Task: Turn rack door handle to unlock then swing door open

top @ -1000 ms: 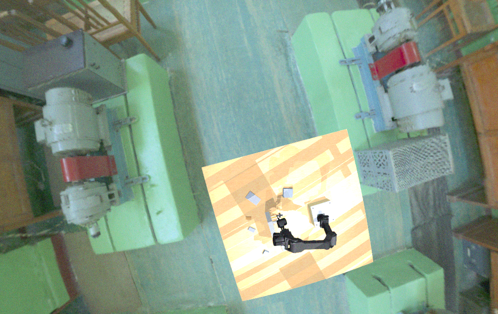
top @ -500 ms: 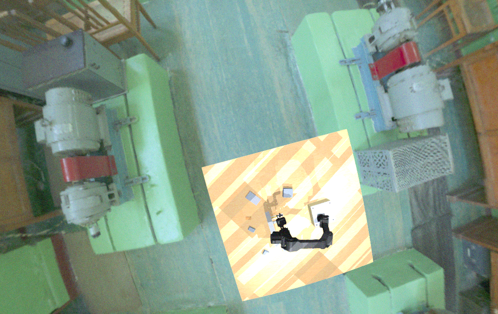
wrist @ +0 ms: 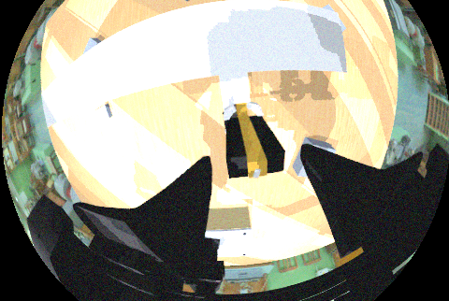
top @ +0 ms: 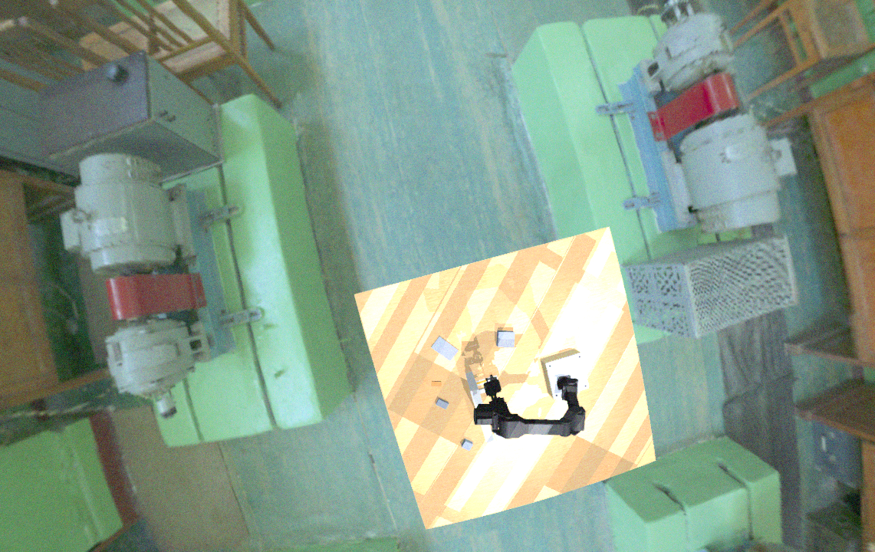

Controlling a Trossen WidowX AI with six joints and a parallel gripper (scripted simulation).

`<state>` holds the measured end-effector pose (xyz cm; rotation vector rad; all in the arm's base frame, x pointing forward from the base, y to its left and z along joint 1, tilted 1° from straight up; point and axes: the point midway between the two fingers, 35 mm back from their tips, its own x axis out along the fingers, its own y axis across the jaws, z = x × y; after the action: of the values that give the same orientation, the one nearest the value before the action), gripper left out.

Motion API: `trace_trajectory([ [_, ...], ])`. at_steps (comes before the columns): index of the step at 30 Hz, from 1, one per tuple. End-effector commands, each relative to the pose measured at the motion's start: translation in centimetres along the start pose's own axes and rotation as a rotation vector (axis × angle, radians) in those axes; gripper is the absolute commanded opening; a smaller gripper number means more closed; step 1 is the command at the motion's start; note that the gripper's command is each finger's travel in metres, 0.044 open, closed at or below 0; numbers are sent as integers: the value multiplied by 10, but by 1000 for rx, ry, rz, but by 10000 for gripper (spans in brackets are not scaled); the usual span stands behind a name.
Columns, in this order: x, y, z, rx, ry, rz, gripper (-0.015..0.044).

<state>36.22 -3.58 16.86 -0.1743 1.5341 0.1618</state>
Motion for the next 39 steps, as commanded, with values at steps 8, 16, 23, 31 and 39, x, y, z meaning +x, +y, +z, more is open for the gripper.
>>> trace_trajectory([
  [8,18,1,-1,-4,3,4,285],
  [16,32,1,-2,-4,3,4,285],
  [23,41,2,-3,-4,3,4,285],
  [31,41,2,-3,-4,3,4,95],
  [39,41,2,-3,-4,3,4,41],
])
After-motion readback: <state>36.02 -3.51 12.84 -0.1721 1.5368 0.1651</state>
